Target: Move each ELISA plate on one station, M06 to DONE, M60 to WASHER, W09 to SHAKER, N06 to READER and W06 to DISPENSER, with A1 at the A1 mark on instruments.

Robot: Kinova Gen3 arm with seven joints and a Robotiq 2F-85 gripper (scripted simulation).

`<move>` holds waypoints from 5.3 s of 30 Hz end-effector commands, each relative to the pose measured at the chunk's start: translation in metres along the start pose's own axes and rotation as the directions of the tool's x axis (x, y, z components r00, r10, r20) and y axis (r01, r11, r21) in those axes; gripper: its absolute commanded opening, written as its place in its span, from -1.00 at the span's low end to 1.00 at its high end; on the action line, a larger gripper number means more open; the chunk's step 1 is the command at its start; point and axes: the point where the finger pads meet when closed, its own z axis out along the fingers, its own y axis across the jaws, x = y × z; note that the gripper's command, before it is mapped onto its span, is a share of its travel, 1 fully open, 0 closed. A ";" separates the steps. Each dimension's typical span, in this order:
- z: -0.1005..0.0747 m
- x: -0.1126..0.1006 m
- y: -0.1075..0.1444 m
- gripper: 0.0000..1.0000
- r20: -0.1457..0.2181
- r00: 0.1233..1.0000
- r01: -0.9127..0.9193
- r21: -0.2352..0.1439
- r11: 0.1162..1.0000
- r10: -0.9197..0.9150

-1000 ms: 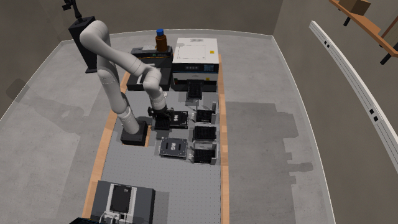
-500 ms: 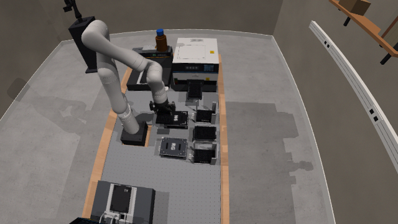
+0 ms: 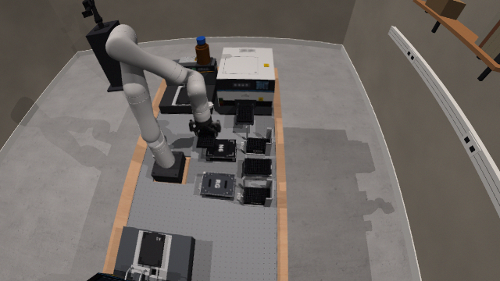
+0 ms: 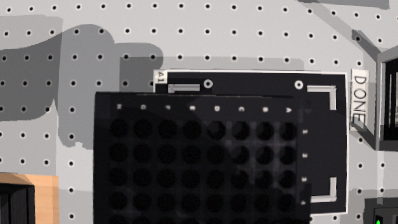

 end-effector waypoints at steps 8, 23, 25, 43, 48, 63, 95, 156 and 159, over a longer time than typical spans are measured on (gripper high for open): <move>0.000 0.036 -0.010 0.88 0.001 1.000 0.000 -0.002 1.000 0.000; 0.000 0.077 -0.022 0.88 0.001 1.000 -0.001 -0.002 1.000 0.001; 0.000 0.084 -0.024 0.88 0.001 1.000 -0.001 -0.002 1.000 0.001; 0.000 0.134 -0.039 0.88 0.001 1.000 -0.001 -0.002 1.000 0.001; 0.000 0.144 -0.042 0.88 0.001 1.000 -0.001 -0.002 1.000 0.001; 0.000 0.172 -0.065 0.88 0.001 1.000 -0.001 -0.002 1.000 0.001; 0.000 0.210 -0.152 0.88 0.001 1.000 -0.001 -0.001 1.000 0.001; 0.000 0.344 -0.222 0.88 0.000 1.000 -0.001 -0.001 1.000 0.001; 0.000 0.350 -0.222 0.88 0.000 1.000 -0.001 -0.001 1.000 0.001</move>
